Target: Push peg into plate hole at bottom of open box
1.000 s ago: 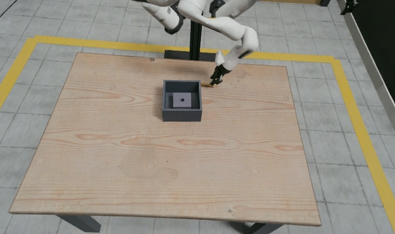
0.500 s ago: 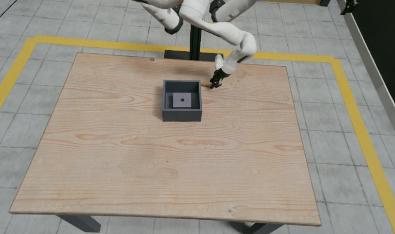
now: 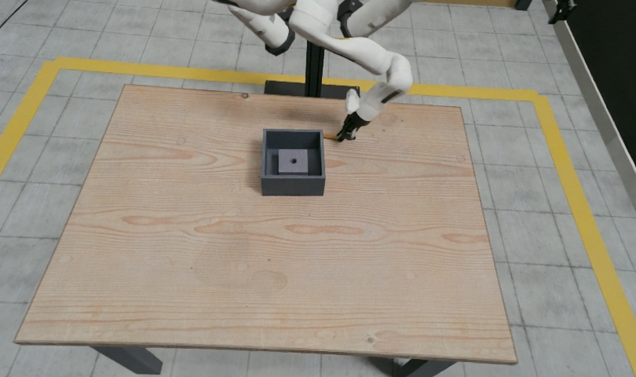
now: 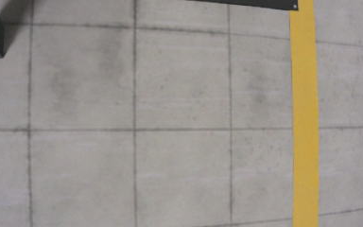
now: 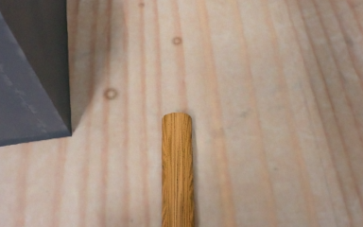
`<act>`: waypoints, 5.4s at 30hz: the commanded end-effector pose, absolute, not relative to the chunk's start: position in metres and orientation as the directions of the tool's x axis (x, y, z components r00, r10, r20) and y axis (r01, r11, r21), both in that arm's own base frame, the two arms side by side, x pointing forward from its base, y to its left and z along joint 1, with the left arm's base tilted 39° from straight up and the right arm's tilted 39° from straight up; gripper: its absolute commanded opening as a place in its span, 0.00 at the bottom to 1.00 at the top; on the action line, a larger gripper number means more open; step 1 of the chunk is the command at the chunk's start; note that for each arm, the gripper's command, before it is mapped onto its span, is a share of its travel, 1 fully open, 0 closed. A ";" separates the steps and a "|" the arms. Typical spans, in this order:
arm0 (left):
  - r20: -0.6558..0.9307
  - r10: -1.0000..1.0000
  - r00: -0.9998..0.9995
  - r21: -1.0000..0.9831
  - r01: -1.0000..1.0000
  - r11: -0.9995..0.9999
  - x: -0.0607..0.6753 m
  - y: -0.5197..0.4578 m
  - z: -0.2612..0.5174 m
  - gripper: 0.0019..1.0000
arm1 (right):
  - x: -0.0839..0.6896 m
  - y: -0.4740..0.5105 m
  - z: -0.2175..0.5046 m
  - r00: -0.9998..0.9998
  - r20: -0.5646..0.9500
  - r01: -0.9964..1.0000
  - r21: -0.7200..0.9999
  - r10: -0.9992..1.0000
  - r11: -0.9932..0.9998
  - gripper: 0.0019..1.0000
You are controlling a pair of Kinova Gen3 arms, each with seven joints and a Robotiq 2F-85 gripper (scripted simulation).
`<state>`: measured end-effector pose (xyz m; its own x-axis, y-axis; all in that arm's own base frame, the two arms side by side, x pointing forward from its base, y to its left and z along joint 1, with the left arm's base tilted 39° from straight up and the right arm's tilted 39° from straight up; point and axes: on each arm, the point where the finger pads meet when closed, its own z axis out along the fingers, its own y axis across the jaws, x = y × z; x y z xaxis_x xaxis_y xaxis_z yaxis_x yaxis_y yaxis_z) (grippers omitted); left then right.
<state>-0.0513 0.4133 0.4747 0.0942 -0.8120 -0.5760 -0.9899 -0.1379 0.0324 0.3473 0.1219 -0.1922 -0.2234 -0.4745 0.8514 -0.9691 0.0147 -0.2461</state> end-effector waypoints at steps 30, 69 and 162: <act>-0.577 -0.811 0.095 0.032 -0.990 -0.138 -0.052 0.413 0.475 1.00 | 0.333 0.169 -0.131 -0.224 0.851 -0.969 -0.247 -0.476 0.014 0.10; -0.577 -0.811 0.095 0.032 -0.990 -0.138 -0.052 0.413 0.475 1.00 | 0.333 0.195 -0.104 -0.224 0.851 -0.969 -0.247 -0.476 0.014 0.10; -0.577 -0.811 0.095 0.032 -0.990 -0.138 -0.052 0.413 0.475 1.00 | 0.382 0.213 -0.128 -0.536 0.732 -0.843 -0.440 -0.421 0.308 0.10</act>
<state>-0.0513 0.4133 0.4747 0.0942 -0.8120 -0.5760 -0.9899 -0.1379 0.0324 0.3816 0.2118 -0.1282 -0.5035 -0.4293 0.7498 -0.8636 0.2776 -0.4209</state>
